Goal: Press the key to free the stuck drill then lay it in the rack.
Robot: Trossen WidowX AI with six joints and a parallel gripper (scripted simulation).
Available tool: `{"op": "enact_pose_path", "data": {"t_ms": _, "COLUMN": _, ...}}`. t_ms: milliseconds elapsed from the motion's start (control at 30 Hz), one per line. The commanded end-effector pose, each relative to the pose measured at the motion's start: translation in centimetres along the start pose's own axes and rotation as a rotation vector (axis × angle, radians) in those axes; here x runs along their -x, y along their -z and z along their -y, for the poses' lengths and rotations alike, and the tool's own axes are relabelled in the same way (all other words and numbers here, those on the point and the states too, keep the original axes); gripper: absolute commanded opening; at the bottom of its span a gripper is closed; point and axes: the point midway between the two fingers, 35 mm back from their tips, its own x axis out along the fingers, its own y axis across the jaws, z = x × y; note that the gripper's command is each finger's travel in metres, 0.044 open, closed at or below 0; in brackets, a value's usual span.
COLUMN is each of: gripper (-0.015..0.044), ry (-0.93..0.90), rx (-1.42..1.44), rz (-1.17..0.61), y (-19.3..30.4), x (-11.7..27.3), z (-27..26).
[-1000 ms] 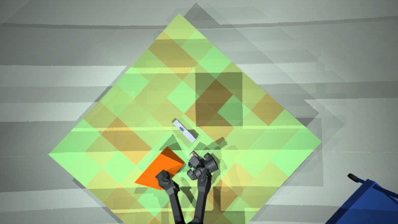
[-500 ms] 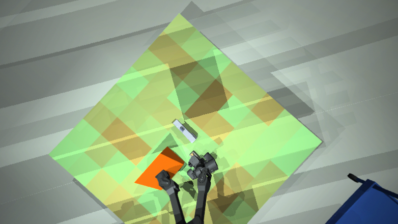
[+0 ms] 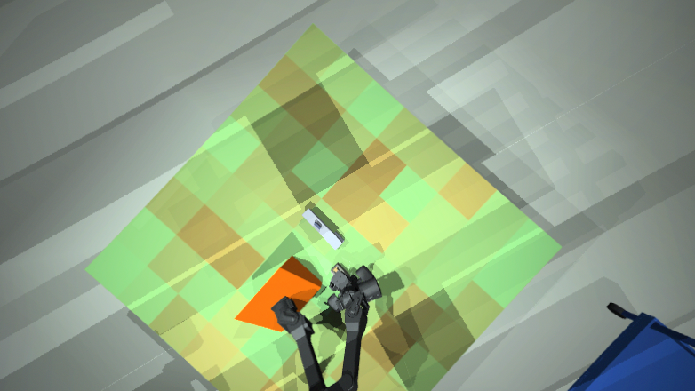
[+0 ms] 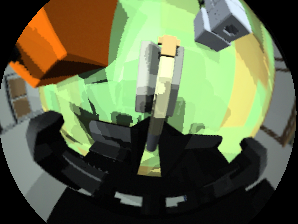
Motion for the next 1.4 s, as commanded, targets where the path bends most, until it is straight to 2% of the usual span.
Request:
{"op": "enact_pose_path", "data": {"t_ms": 0, "gripper": 0.0, "ry": -0.008, "rx": 0.01, "rz": 0.007, "y": -0.4, "x": -0.57, "z": -0.25}}
{"op": "enact_pose_path", "data": {"t_ms": 1367, "gripper": 0.0, "ry": -0.008, "rx": 0.01, "rz": 0.008, "y": -0.95, "x": -0.75, "z": -0.6}}
